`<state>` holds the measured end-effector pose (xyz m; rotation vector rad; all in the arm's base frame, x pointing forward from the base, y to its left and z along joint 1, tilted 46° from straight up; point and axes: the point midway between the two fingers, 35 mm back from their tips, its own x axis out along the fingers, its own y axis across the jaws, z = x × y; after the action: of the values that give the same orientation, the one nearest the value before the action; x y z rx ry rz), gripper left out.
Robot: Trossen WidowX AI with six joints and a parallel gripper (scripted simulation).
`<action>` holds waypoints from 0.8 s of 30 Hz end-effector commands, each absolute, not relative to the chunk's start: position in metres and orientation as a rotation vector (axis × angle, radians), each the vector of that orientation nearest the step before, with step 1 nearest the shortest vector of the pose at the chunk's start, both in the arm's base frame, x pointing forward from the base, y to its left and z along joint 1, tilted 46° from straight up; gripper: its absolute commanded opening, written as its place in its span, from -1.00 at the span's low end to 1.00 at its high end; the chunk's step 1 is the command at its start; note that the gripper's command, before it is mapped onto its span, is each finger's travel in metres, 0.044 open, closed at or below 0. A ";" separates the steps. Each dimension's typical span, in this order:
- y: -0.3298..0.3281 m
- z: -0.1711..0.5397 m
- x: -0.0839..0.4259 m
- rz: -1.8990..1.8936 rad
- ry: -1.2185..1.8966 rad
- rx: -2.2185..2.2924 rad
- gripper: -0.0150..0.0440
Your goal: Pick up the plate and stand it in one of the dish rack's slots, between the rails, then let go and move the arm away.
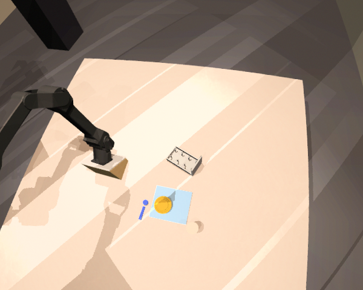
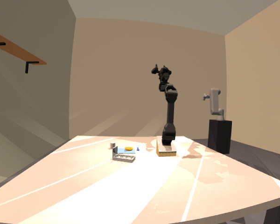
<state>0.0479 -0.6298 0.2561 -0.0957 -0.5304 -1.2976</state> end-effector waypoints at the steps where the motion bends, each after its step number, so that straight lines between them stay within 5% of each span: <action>1: -0.630 0.255 0.049 -1.297 -0.525 -0.093 0.86; 24: -0.607 0.116 0.200 -1.076 0.163 0.190 0.86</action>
<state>0.1775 -0.6206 0.1388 0.1578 0.0499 -1.1356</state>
